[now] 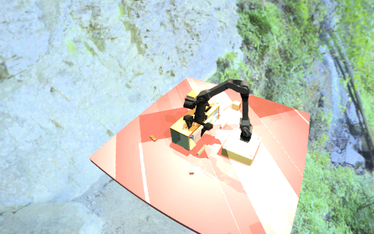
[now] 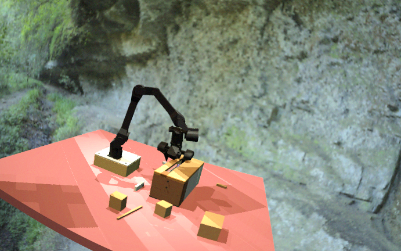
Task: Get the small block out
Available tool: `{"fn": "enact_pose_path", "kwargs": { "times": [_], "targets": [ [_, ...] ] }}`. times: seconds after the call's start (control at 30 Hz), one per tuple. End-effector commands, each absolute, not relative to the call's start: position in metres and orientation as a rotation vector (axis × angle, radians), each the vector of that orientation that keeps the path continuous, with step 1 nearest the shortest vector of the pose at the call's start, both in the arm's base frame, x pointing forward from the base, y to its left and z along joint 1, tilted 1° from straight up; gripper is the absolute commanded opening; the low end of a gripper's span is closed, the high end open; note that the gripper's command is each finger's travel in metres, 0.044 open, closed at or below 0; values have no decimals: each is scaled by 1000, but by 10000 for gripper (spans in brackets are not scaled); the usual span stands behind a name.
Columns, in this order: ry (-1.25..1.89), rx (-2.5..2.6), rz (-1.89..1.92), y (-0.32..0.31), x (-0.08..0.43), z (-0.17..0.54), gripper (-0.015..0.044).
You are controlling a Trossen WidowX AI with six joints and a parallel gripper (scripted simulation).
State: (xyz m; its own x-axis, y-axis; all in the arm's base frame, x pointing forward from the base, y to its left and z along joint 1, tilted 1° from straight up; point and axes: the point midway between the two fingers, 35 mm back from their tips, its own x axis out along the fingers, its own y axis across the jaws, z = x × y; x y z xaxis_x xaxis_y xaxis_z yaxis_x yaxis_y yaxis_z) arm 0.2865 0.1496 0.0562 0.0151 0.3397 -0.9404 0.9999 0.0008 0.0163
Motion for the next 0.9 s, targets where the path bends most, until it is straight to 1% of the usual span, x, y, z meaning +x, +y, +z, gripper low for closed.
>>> {"fn": "enact_pose_path", "kwargs": {
  "times": [0.0,0.1,0.3,0.47,0.5,0.6,0.63,0.8,0.87],
  "targets": [
    [1439,1469,-1011,156,289,57,400],
    [1441,1468,-1011,156,289,64,400],
    [1450,1463,-1009,154,286,115,400],
    [1442,1473,-997,155,288,115,400],
    [1446,1458,-982,155,287,115,374],
    [1488,1250,-776,159,283,114,295],
    [1501,1158,-690,161,282,114,285],
    [1521,686,-277,169,273,113,285],
    [1483,496,-107,176,274,117,285]
  ]
}}
